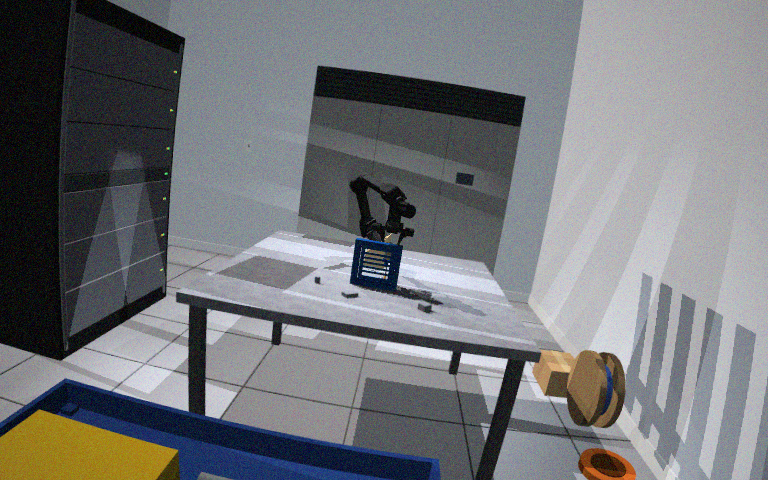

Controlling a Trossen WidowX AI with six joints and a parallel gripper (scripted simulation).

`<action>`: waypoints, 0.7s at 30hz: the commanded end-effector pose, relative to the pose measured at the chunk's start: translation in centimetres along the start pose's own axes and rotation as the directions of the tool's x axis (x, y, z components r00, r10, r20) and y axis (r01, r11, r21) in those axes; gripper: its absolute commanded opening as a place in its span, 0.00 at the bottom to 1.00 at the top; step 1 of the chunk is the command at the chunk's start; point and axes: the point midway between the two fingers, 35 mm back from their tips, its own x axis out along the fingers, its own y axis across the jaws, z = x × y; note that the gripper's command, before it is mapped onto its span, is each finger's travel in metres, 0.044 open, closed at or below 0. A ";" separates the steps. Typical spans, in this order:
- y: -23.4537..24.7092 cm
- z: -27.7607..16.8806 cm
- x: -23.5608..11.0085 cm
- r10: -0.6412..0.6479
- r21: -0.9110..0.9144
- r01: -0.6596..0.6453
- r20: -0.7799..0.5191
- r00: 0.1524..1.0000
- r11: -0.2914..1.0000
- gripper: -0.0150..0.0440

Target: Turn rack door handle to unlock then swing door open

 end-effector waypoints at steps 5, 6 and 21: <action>-0.2 -0.1 1.5 -0.005 -0.006 0.005 -0.001 1.000 1.000 0.73; -0.2 -0.2 1.7 -0.005 -0.006 0.005 -0.001 1.000 1.000 0.73; -0.2 -0.2 2.2 -0.005 -0.005 0.005 -0.001 1.000 1.000 0.39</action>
